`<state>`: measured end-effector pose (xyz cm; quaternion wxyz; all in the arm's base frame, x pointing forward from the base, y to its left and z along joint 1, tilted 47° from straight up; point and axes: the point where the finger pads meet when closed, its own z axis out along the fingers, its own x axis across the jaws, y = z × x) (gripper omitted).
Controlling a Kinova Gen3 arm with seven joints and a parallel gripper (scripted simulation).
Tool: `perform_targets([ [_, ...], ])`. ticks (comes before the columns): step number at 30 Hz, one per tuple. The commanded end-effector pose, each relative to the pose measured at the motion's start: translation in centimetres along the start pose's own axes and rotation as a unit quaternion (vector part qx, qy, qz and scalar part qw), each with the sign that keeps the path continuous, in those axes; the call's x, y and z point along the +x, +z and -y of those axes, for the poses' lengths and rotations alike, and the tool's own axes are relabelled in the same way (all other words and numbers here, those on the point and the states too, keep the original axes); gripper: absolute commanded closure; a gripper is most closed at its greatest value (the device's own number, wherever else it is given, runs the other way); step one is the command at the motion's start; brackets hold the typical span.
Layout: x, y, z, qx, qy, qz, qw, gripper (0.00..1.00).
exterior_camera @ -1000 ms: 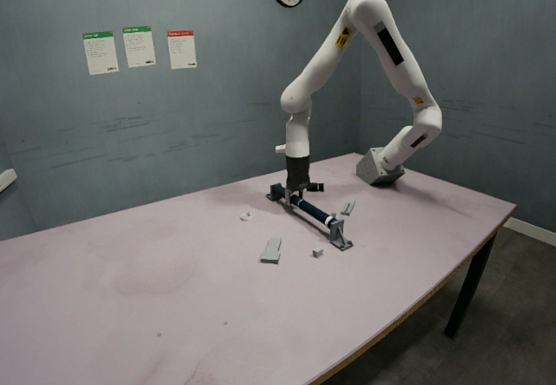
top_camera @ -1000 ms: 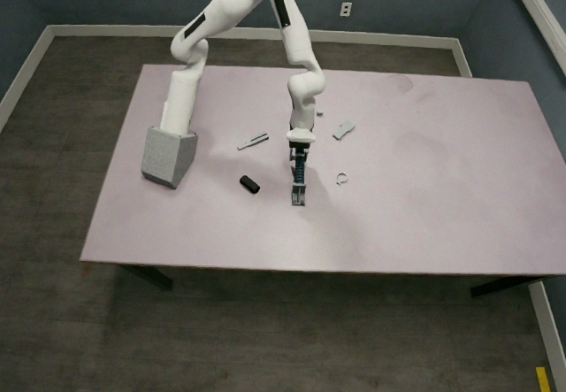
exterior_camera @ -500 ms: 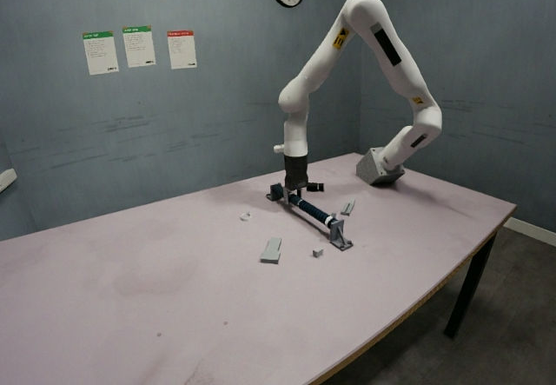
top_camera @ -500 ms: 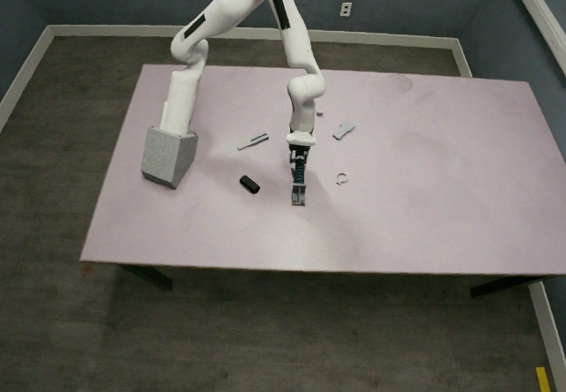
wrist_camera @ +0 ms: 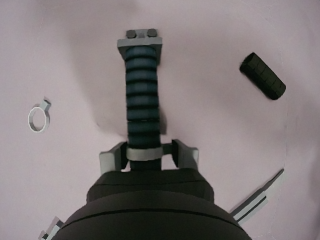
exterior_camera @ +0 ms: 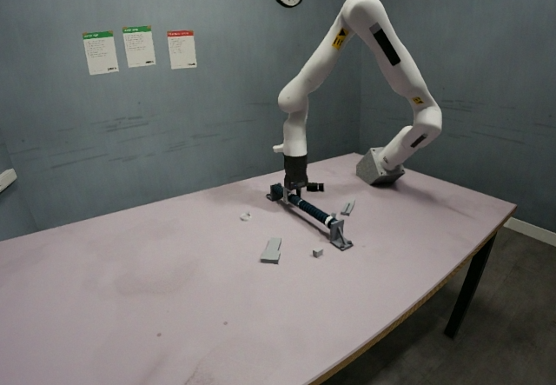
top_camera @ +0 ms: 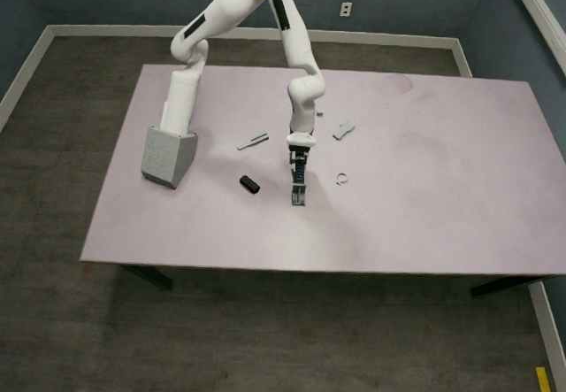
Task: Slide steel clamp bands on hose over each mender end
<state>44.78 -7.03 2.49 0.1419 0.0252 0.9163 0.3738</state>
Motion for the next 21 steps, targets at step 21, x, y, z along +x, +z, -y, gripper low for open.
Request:
perform_targets([
  [21, -0.12, -0.24, 1.22, 0.005, -0.003, 0.002, 1.000, 0.25],
])
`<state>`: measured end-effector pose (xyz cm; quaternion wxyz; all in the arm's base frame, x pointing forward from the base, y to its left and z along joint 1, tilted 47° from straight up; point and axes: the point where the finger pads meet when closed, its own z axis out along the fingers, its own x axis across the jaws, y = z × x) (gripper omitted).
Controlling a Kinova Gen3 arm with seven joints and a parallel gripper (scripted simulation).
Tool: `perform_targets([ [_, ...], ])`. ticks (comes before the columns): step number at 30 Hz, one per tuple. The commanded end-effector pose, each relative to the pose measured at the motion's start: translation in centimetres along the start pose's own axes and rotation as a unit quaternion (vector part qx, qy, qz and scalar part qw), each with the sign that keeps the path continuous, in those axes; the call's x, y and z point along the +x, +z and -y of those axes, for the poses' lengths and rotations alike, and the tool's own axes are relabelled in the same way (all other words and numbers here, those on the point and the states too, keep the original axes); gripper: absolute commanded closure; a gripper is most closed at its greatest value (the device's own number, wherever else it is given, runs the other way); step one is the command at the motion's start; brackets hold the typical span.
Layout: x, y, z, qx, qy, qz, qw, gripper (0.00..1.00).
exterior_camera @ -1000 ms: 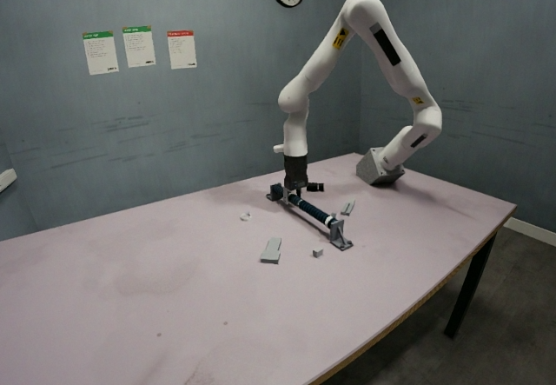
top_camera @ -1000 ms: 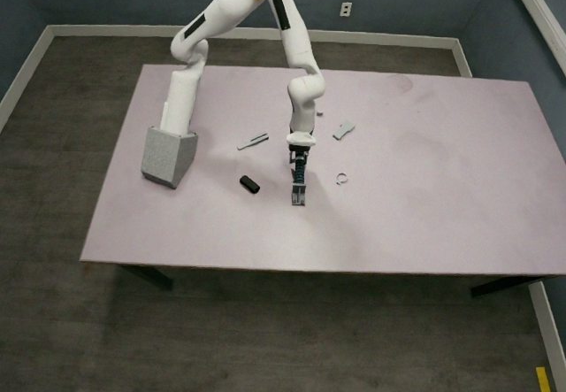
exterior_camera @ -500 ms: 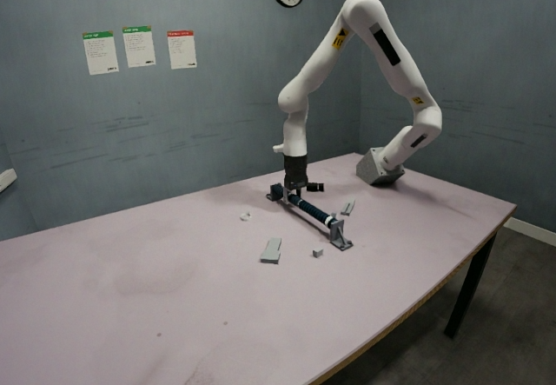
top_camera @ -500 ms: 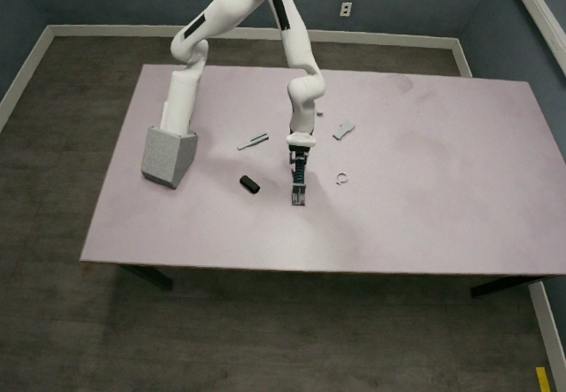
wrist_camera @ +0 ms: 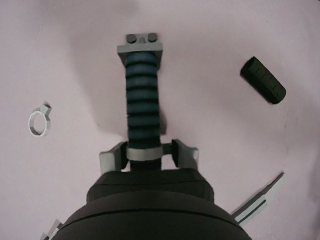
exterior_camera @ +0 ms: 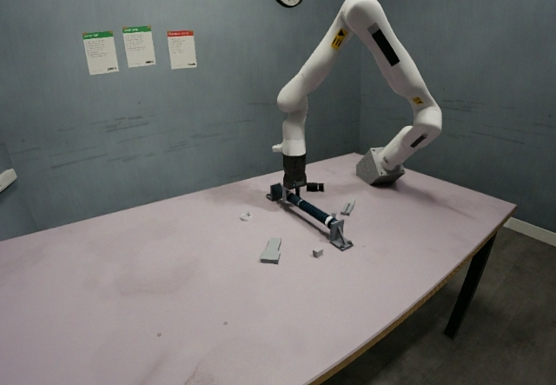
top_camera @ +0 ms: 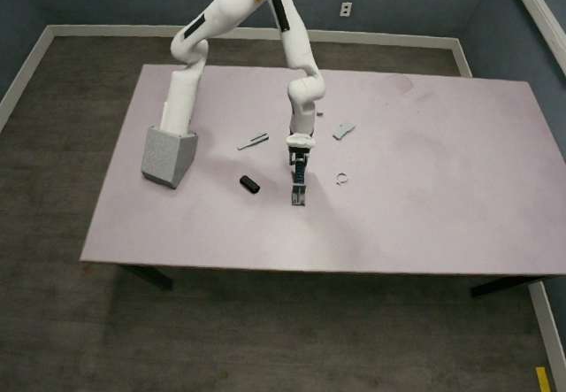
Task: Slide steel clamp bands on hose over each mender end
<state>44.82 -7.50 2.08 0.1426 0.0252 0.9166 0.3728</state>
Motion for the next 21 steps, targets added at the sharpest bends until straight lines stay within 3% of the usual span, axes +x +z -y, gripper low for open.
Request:
perform_targets([
  [1, -0.10, -0.21, 0.59, 0.004, -0.003, 0.001, 1.000, 0.25],
  [21, 0.20, -0.29, 0.28, 0.004, -0.003, 0.000, 1.000, 0.25],
])
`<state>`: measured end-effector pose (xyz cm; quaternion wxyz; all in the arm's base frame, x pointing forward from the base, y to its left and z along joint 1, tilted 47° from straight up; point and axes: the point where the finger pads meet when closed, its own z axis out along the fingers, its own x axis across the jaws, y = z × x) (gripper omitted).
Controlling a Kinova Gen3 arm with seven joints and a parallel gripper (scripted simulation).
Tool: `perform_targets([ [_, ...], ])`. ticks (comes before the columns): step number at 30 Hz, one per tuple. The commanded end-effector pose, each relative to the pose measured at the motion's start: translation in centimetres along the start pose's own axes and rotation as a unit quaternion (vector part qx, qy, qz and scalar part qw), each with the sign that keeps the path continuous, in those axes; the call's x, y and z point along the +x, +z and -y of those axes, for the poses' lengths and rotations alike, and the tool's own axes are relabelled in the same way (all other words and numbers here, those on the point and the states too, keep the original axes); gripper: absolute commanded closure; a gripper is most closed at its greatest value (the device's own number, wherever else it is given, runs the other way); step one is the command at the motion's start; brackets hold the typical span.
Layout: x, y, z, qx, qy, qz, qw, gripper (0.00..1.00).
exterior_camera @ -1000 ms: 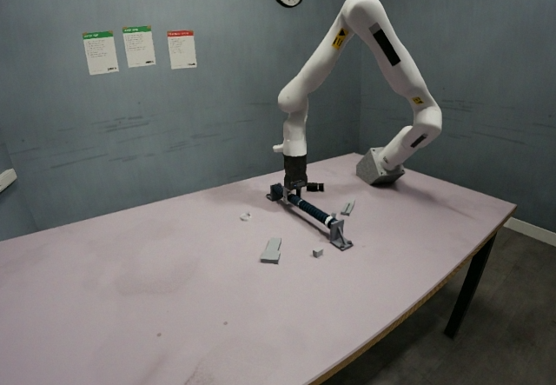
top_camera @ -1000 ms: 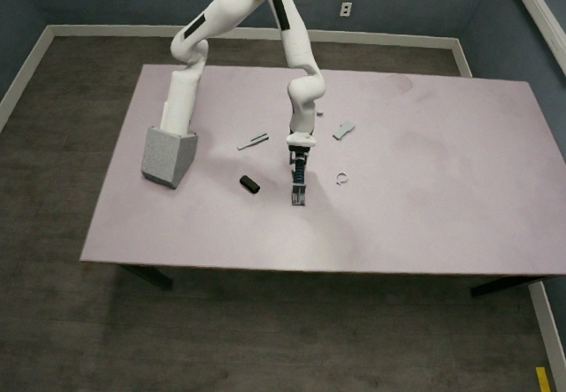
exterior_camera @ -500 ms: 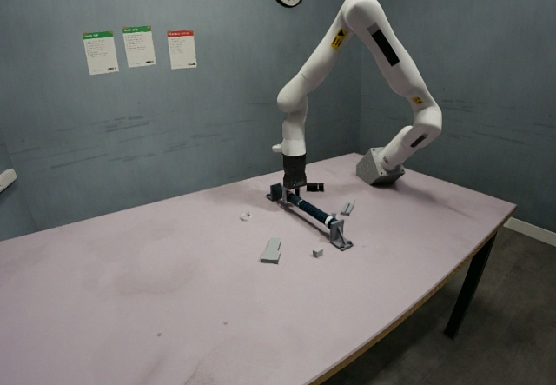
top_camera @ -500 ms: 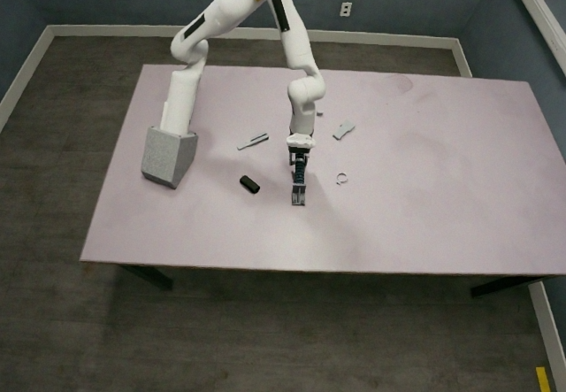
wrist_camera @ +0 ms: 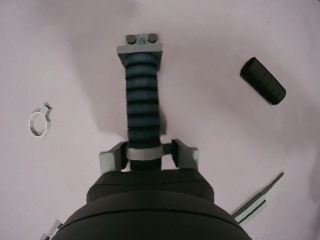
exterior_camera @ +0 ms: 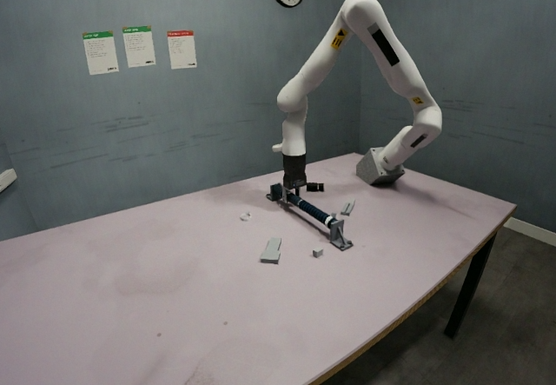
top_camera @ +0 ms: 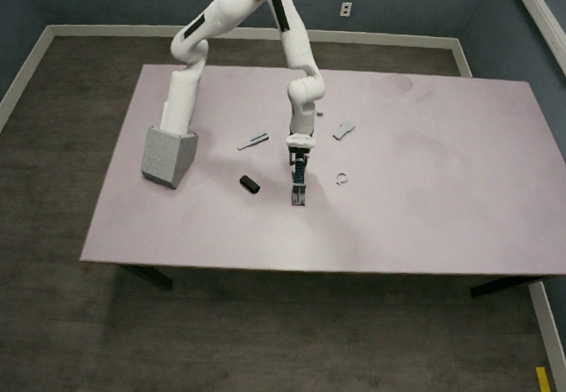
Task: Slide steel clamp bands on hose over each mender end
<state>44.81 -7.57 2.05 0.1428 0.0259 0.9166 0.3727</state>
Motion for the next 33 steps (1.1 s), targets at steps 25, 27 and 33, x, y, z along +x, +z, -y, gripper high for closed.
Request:
perform_targets([
  [25, 0.25, -0.23, 0.01, 0.004, -0.003, -0.001, 1.000, 0.00],
  [27, 0.25, -0.23, 0.01, 0.004, -0.003, -0.001, 1.000, 0.00],
  [33, 0.25, -0.23, 0.01, 0.004, -0.003, -0.001, 1.000, 0.00],
])
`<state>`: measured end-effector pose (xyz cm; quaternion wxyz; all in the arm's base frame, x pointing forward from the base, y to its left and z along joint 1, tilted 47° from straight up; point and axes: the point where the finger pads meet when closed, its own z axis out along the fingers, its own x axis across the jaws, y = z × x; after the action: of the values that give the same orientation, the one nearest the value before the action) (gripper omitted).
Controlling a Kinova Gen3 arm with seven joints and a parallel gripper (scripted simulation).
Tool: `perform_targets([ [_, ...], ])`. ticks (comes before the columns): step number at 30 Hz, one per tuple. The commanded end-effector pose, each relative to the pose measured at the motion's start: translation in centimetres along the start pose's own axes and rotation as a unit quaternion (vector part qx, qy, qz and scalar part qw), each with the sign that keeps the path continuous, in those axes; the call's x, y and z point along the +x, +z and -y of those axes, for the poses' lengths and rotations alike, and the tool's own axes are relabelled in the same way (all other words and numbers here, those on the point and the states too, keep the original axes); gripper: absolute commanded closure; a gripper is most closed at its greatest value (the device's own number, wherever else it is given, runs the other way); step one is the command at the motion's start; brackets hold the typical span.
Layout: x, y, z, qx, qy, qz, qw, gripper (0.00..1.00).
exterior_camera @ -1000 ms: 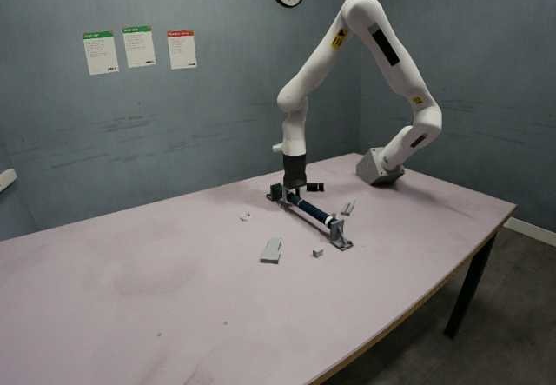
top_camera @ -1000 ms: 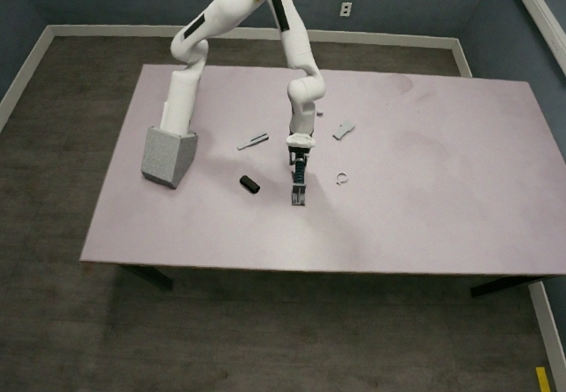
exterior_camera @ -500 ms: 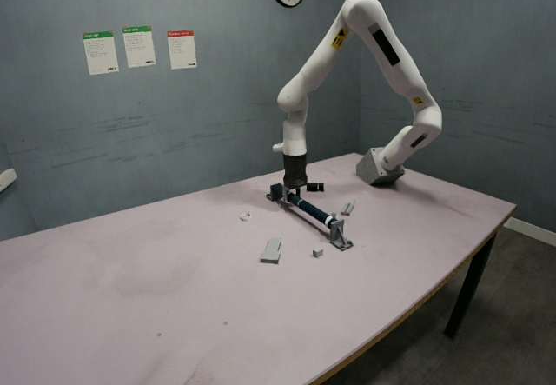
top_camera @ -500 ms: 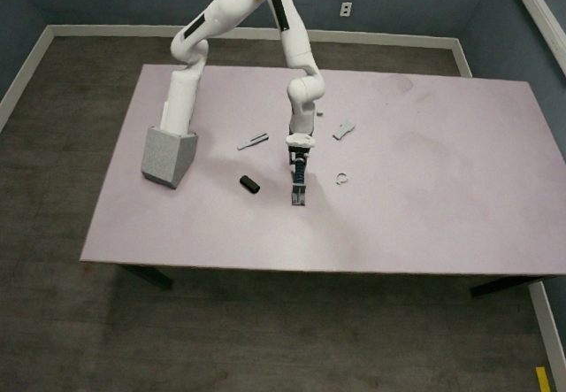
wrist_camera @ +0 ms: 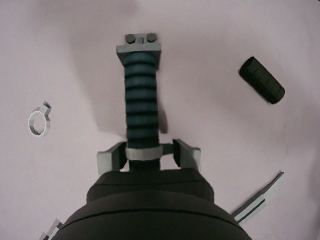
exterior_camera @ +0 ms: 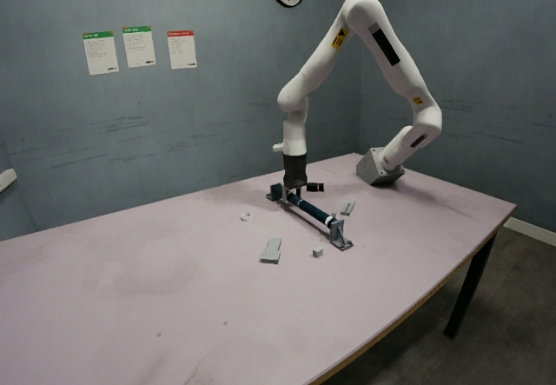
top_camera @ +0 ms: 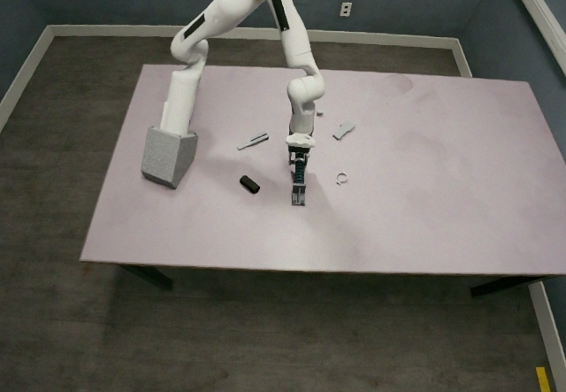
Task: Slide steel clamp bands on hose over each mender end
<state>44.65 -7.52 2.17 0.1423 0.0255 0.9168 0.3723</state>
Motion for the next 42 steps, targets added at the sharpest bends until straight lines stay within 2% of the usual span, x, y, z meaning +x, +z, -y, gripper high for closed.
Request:
perform_targets([
  [1, 0.1, -0.1, 0.1, 0.003, -0.002, 0.000, 1.000, 0.00],
  [24, 0.1, -0.2, 0.1, 0.003, -0.002, 0.000, 1.000, 0.00],
  [28, -0.1, -1.4, -0.1, 0.000, -0.004, 0.000, 1.000, 0.00],
  [30, -0.1, -1.4, -0.1, 0.000, -0.004, 0.000, 1.000, 0.00],
  [36, 0.0, -4.7, 0.0, 0.001, -0.003, 0.000, 1.000, 0.00],
  [42, -0.2, -5.3, 0.3, 0.006, -0.004, 0.003, 1.000, 0.00],
])
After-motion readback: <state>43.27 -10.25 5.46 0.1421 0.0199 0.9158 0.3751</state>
